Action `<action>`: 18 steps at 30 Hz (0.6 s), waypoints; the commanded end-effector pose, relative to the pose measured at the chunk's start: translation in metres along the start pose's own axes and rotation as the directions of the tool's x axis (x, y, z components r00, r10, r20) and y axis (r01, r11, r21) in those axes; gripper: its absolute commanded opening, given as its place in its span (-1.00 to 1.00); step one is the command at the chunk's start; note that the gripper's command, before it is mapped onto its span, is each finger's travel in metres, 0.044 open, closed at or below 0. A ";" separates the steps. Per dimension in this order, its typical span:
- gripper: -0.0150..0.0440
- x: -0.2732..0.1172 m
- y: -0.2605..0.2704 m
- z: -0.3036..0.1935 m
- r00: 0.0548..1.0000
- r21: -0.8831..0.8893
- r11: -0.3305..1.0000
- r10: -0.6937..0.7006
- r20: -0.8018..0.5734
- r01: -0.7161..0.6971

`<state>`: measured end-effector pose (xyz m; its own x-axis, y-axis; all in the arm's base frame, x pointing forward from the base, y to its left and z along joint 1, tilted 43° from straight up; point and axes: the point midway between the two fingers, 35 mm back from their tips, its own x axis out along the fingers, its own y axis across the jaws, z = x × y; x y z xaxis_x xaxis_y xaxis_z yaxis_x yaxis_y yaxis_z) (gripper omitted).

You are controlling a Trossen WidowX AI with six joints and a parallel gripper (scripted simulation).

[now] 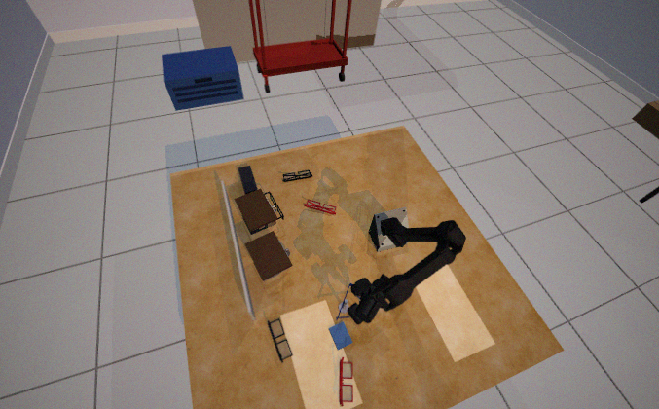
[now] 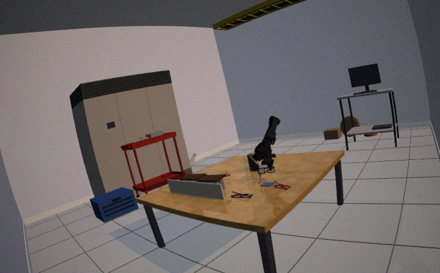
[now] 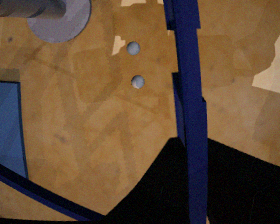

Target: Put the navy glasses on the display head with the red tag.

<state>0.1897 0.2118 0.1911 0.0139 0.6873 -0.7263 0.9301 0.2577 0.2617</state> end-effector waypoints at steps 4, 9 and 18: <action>-0.49 0.000 -0.003 -0.004 1.000 0.003 1.000 0.000 0.001 0.000; -0.49 0.000 -0.005 -0.007 1.000 0.003 1.000 0.000 0.000 0.000; -0.49 0.000 -0.007 -0.012 1.000 0.003 1.000 0.000 0.000 0.000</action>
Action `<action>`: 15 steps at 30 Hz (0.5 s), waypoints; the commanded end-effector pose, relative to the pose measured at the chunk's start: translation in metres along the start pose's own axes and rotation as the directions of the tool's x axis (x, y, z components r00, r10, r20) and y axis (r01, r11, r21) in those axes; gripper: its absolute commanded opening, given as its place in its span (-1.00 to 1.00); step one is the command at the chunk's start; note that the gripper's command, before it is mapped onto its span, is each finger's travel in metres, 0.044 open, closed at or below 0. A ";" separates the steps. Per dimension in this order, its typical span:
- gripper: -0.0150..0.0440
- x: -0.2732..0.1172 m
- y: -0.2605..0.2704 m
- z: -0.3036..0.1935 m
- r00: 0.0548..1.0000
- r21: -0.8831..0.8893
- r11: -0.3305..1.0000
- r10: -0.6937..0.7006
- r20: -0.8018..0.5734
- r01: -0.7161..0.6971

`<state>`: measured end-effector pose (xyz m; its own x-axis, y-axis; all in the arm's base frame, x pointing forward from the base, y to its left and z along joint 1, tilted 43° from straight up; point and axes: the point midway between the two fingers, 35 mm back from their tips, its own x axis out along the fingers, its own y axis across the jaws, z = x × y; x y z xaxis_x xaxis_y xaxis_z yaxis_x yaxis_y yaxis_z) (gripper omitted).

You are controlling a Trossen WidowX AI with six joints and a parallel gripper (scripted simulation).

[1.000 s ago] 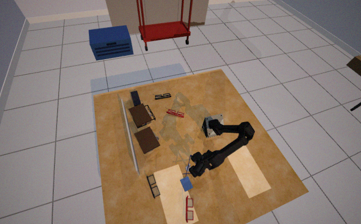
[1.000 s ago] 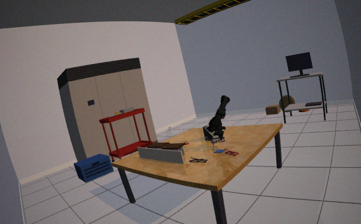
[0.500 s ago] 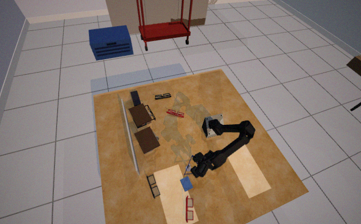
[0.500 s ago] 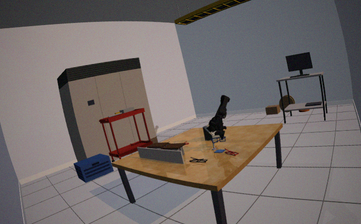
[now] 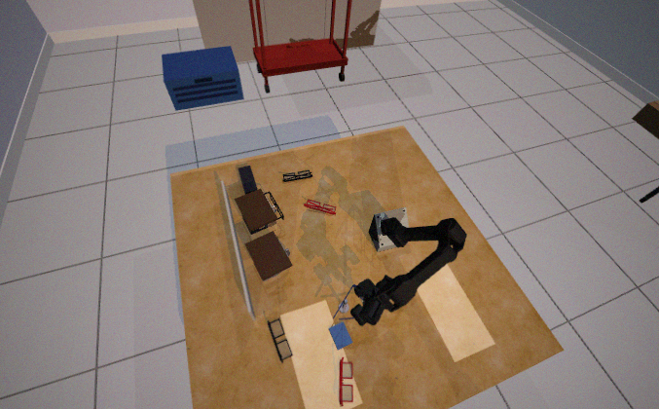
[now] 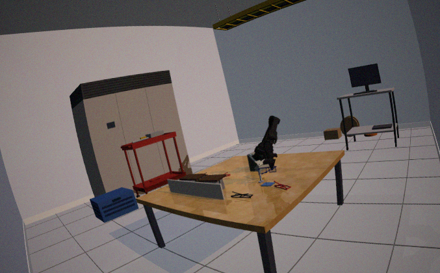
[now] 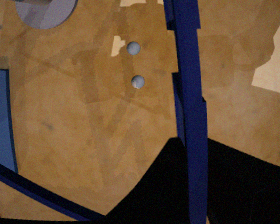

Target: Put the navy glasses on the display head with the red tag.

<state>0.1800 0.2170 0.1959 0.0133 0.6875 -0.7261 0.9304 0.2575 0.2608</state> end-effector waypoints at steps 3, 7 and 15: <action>-0.49 0.000 -0.002 -0.004 1.000 0.002 1.000 0.000 0.000 0.000; -0.49 0.000 -0.003 -0.006 1.000 0.002 1.000 0.001 0.000 -0.001; -0.49 0.000 -0.004 -0.011 1.000 0.002 1.000 0.001 0.000 -0.001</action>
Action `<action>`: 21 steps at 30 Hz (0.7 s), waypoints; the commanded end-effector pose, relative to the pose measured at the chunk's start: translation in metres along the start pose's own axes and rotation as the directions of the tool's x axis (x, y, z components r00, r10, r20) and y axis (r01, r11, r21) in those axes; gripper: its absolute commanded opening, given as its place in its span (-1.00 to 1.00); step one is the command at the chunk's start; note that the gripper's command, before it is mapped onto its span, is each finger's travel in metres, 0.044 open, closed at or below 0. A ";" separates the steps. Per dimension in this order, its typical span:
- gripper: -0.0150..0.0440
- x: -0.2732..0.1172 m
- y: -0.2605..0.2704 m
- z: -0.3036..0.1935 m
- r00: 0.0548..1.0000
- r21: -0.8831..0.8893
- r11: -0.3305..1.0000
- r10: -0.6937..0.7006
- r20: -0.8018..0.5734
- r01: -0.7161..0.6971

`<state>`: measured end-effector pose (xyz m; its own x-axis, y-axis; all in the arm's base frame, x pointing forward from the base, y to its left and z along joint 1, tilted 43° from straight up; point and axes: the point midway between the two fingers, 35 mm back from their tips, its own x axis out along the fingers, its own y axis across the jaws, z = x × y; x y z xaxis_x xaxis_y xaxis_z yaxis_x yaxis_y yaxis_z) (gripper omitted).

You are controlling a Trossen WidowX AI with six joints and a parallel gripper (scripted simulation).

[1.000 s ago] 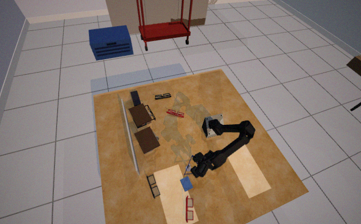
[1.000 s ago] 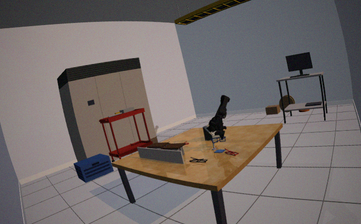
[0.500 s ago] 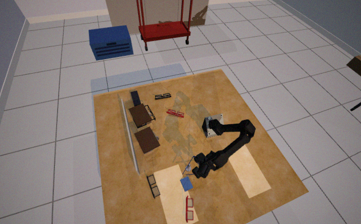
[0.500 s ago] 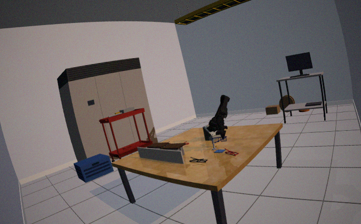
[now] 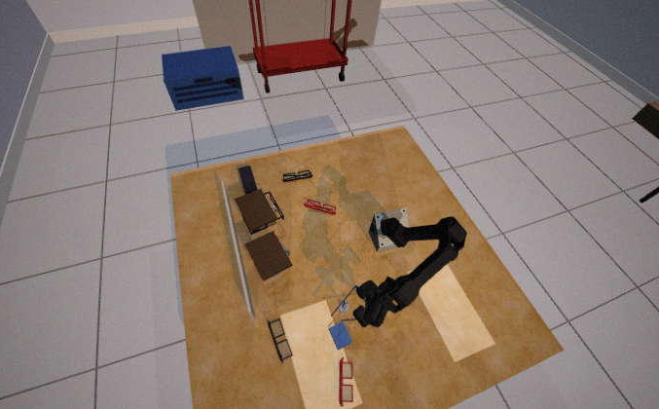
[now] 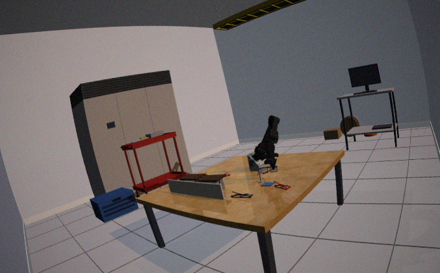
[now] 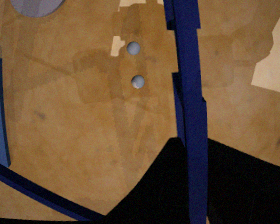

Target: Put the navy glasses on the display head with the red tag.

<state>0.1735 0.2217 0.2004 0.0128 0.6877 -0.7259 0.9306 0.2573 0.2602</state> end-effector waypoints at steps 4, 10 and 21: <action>-0.49 0.000 -0.001 -0.005 1.000 0.002 1.000 0.001 0.000 -0.001; -0.49 0.000 -0.002 -0.008 1.000 0.002 1.000 0.001 -0.001 -0.001; -0.49 0.000 -0.003 -0.015 1.000 0.002 1.000 0.002 -0.002 -0.002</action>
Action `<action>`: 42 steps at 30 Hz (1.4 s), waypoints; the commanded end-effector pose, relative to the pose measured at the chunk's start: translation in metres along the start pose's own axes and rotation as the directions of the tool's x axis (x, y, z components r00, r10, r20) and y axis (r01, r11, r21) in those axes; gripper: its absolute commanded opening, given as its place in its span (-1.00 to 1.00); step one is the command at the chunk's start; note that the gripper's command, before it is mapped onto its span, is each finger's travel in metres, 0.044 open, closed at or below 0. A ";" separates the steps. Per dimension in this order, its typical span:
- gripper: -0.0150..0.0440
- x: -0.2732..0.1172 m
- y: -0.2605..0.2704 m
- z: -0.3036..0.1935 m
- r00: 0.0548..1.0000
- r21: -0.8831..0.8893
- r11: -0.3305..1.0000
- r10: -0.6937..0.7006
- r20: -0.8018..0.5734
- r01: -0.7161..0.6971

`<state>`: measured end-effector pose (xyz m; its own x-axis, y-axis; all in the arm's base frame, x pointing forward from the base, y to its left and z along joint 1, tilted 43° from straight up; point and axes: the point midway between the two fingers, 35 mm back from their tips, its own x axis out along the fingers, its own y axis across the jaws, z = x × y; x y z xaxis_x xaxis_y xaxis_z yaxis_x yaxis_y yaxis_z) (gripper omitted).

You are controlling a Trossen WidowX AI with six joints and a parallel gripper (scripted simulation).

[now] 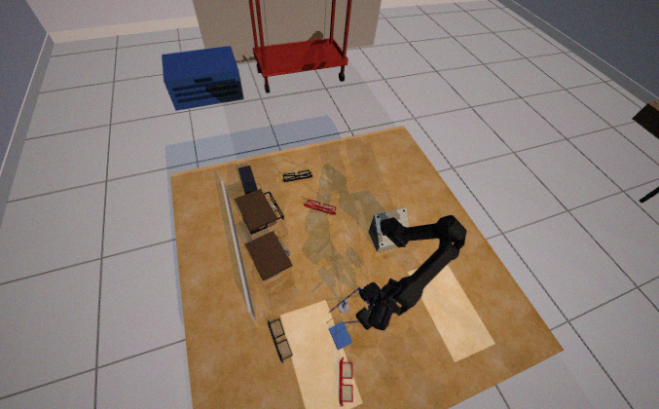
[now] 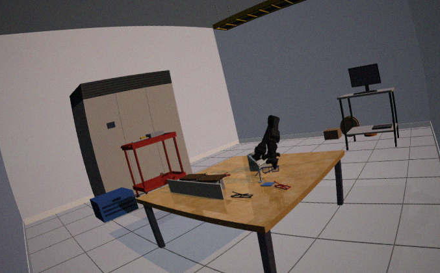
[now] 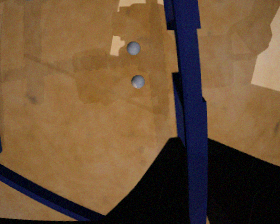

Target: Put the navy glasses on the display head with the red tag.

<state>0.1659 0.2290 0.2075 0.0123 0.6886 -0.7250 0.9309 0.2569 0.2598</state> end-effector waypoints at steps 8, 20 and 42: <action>-0.49 0.000 0.000 -0.002 1.000 0.001 1.000 0.002 0.000 -0.002; -0.49 0.000 0.000 0.000 1.000 0.001 1.000 0.001 0.000 -0.001; -0.49 -0.059 0.000 0.011 1.000 0.001 1.000 0.000 0.005 0.000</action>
<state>0.1705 0.1869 0.2373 0.0177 0.6818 -0.7314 0.9332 0.2513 0.2569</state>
